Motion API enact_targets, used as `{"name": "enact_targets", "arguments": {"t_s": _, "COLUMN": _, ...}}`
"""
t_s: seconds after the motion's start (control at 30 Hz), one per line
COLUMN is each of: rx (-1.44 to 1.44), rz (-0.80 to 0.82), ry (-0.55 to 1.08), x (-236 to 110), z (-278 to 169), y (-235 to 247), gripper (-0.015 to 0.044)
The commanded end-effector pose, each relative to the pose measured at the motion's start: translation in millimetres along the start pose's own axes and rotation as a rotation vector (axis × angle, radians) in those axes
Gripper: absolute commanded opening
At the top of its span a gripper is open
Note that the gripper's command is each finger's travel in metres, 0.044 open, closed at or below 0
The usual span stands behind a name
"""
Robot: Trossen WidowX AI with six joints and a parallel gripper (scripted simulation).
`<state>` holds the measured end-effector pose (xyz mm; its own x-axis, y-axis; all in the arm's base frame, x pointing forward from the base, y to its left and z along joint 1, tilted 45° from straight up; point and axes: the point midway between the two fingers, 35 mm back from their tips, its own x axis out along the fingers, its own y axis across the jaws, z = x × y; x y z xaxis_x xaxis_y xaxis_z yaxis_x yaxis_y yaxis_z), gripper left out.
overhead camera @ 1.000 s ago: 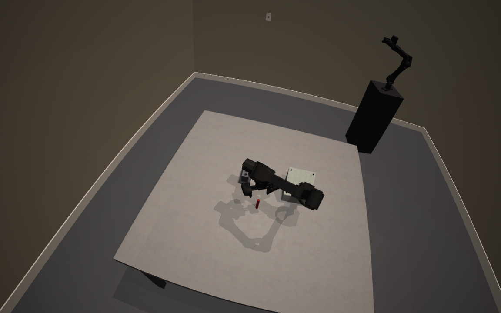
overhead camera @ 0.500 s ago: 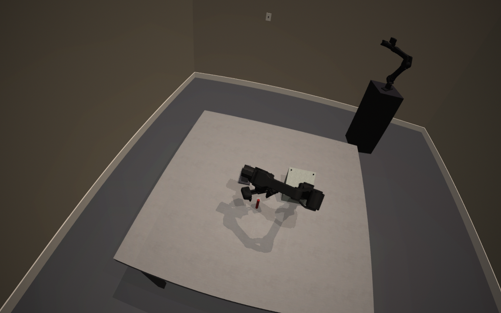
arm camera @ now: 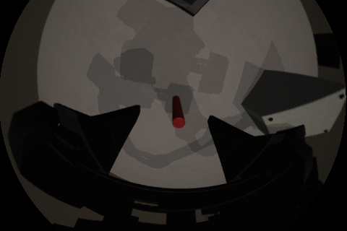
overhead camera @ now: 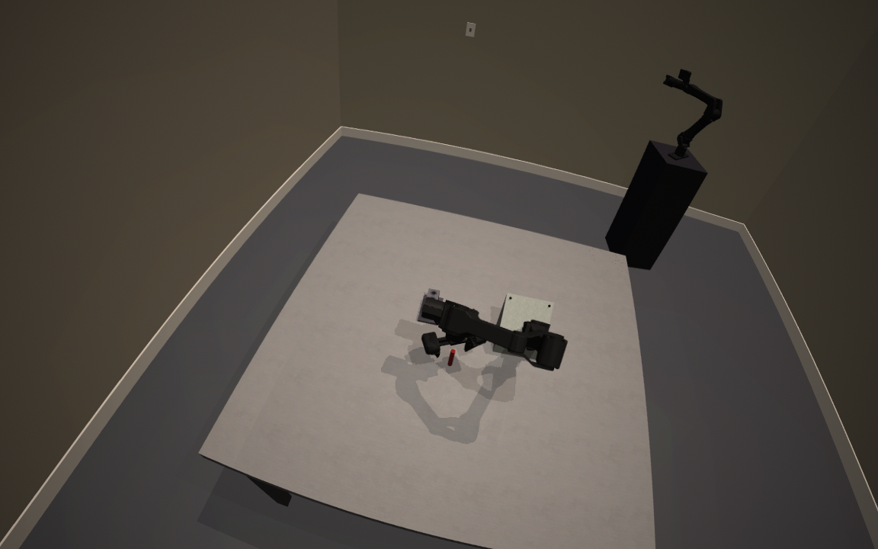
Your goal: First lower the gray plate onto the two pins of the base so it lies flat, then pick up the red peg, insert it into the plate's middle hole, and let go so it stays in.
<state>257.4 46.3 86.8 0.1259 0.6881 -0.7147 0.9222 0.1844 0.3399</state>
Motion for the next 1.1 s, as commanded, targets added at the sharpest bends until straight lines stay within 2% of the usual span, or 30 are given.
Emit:
{"name": "enact_targets", "arguments": {"t_s": 0.0, "rx": 0.011, "rz": -0.001, "ry": 0.005, "x": 6.7, "z": -0.3, "y": -1.7, "gripper": 0.044}}
{"name": "enact_targets", "arguments": {"t_s": 0.4, "rx": 0.011, "rz": 0.001, "ry": 0.008, "x": 23.4, "z": -1.8, "y": -2.8, "gripper": 0.044}}
{"name": "enact_targets", "arguments": {"t_s": 0.9, "rx": 0.011, "rz": 0.001, "ry": 0.008, "x": 23.4, "z": -1.8, "y": -2.8, "gripper": 0.0046}}
{"name": "enact_targets", "arguments": {"t_s": 1.07, "rx": 0.011, "rz": 0.001, "ry": 0.008, "x": 23.4, "z": -1.8, "y": -2.8, "gripper": 0.0013}}
